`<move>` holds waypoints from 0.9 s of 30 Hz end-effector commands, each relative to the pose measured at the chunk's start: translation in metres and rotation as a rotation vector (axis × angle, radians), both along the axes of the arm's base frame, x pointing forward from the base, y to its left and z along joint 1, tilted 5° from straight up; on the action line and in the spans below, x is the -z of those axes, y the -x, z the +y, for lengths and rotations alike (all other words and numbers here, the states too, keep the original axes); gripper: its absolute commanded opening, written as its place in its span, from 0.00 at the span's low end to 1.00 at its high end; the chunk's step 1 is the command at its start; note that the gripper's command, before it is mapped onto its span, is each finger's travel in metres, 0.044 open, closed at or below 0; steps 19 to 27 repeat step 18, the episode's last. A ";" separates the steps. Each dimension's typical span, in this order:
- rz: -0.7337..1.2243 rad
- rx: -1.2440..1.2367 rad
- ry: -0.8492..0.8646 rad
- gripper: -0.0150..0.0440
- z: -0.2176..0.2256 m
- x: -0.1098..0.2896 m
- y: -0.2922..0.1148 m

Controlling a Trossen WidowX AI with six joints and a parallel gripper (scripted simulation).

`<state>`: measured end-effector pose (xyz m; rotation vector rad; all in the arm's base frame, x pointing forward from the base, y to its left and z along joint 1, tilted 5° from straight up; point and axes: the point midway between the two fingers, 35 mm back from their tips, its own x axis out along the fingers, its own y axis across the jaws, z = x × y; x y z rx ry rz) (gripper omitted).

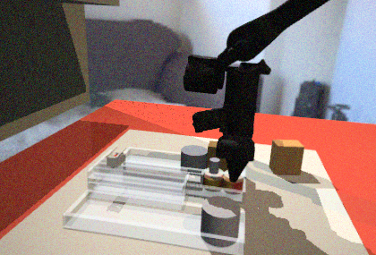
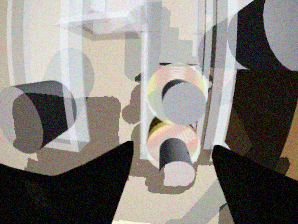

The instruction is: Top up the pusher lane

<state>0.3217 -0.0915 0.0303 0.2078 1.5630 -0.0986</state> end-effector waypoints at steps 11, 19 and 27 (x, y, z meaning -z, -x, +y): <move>0.000 -0.003 -0.001 0.74 0.004 -0.008 0.024; 0.001 -0.003 -0.001 0.74 0.008 -0.008 0.048; 0.001 -0.003 -0.001 0.74 0.008 -0.008 0.048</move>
